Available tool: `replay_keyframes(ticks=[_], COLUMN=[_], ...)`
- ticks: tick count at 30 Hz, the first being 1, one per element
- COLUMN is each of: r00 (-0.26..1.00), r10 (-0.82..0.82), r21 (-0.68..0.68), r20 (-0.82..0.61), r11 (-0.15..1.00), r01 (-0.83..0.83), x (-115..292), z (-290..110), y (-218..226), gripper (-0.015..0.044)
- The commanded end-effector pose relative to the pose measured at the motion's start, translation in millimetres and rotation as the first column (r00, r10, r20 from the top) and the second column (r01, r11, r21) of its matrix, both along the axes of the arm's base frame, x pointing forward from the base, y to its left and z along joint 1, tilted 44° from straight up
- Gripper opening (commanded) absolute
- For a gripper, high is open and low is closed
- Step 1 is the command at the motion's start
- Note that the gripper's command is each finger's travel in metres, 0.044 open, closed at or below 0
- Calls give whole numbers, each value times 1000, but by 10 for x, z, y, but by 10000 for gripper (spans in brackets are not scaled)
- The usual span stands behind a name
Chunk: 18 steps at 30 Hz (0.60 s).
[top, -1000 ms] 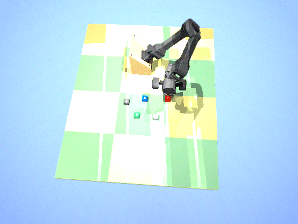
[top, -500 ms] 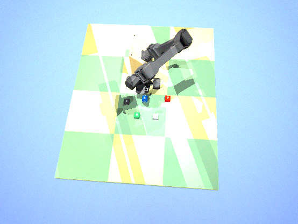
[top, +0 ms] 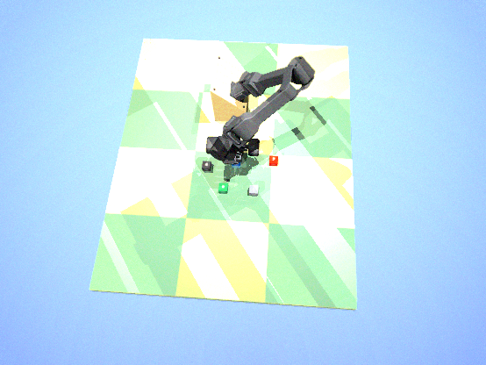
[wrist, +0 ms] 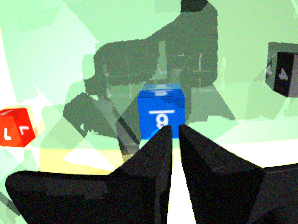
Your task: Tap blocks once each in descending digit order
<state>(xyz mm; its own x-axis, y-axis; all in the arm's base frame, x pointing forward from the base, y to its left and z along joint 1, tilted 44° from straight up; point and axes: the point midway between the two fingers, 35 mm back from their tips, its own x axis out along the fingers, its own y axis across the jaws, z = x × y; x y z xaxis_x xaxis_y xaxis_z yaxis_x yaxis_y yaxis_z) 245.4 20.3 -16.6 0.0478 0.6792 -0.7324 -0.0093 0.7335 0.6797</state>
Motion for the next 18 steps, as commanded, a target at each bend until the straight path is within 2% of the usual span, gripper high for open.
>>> replay_keyframes(ticks=[1,18], r00=[1000,1000], r10=[-4,-4], r21=[7,9], r20=[-7,-7], r11=[1000,1000], r01=[5,4], x=[-6,-1], z=[-45,-210], y=[52,213], gripper=[20,20])
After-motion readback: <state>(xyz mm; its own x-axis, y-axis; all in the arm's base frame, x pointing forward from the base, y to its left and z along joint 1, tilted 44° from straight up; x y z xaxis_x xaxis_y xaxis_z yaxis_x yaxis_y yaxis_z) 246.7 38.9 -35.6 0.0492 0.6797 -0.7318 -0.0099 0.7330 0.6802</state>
